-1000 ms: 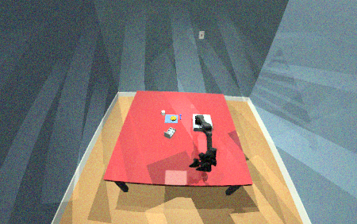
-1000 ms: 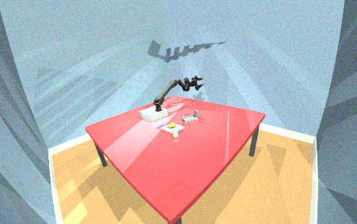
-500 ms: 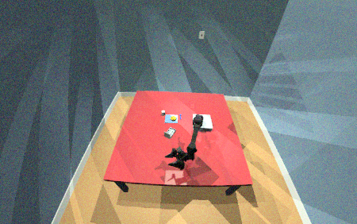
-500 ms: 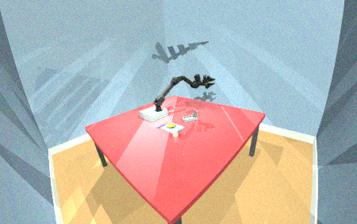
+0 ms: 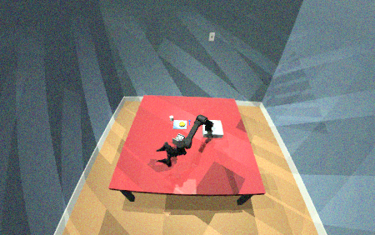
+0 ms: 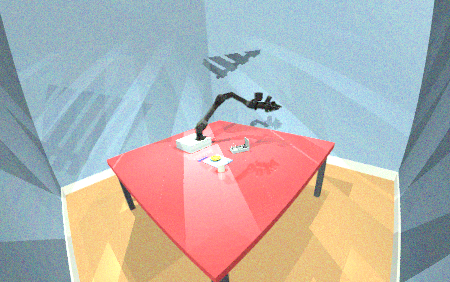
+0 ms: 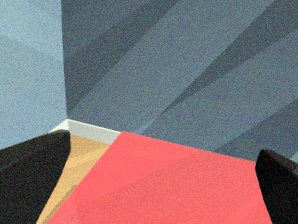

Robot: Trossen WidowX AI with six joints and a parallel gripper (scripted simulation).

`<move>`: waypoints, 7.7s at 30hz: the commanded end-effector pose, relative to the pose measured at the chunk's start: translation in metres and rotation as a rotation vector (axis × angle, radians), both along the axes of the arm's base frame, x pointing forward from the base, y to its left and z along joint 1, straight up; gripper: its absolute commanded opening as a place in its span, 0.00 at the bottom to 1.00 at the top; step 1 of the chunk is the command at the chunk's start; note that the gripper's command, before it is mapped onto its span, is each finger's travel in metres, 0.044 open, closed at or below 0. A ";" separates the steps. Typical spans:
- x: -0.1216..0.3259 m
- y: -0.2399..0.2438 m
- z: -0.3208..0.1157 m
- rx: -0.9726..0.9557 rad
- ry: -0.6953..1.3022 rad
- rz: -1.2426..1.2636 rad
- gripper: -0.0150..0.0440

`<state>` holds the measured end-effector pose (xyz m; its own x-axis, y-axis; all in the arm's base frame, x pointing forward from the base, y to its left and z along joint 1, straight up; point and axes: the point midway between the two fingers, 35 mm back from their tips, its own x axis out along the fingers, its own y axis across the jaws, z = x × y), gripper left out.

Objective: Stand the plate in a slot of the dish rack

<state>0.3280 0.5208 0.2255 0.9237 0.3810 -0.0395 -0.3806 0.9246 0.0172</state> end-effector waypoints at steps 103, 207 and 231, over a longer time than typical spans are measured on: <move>-0.035 -0.573 -0.223 -0.456 1.438 -0.153 0.93; -0.069 -0.433 -0.080 -0.037 1.532 -0.488 0.25; 0.003 -0.410 -0.158 0.190 1.331 -0.010 0.25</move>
